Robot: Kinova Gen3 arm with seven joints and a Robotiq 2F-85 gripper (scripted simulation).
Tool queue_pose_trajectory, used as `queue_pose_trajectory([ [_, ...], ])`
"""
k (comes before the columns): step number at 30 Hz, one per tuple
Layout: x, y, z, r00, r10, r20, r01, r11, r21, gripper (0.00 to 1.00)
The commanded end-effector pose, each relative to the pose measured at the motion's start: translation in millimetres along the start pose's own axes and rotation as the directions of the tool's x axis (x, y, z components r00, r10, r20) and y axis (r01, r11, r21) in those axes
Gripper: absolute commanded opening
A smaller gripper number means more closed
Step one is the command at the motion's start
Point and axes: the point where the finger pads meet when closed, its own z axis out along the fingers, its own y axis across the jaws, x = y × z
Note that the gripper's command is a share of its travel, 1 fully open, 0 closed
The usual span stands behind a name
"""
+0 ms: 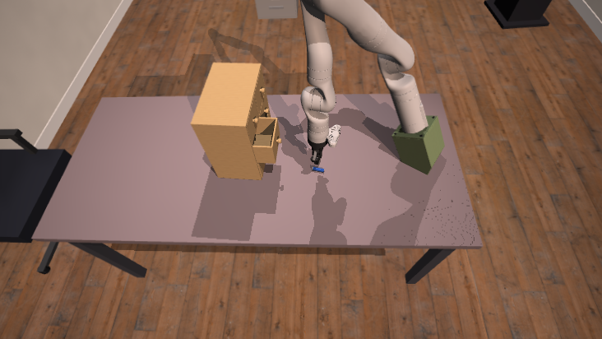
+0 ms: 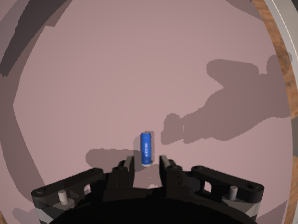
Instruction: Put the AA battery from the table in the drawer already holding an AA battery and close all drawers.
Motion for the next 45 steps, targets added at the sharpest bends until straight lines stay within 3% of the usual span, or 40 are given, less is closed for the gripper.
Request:
queue_pose_trajectory([
  [1,0.0,0.0,0.5,1.000,0.000,0.000,0.000,1.000,0.000,0.29],
  [28,0.0,0.0,48.5,1.000,0.000,0.000,0.000,1.000,0.000,0.29],
  [45,0.0,0.0,51.4,1.000,0.000,0.000,0.000,1.000,0.000,0.29],
])
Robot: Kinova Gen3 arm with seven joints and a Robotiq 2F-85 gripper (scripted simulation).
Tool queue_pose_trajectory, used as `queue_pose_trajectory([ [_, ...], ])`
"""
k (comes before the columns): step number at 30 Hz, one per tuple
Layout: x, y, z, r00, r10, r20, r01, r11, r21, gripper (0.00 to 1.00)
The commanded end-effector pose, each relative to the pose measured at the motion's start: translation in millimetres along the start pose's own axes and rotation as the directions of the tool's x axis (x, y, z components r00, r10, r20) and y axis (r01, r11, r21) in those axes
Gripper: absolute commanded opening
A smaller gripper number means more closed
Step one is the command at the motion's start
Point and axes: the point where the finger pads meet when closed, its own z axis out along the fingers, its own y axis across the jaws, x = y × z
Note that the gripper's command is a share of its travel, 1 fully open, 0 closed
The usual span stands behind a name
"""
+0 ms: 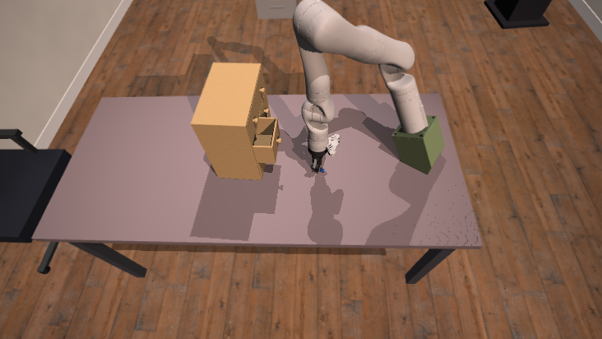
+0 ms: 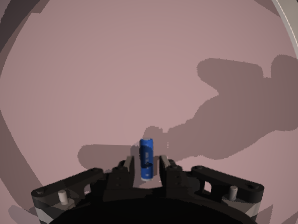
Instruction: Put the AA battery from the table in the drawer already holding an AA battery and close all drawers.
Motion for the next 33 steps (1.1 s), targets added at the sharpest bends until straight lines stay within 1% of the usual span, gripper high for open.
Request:
queue_pose_trajectory([
  [1,-0.1,0.3,-0.3,1.000,0.000,0.000,0.000,1.000,-0.001,0.29],
  [15,-0.1,0.3,0.5,1.000,0.000,0.000,0.000,1.000,-0.001,0.29],
  [23,-0.1,0.3,14.4,1.000,0.000,0.000,0.000,1.000,-0.001,0.29],
  [33,-0.1,0.3,20.7,1.000,0.000,0.000,0.000,1.000,-0.001,0.29],
])
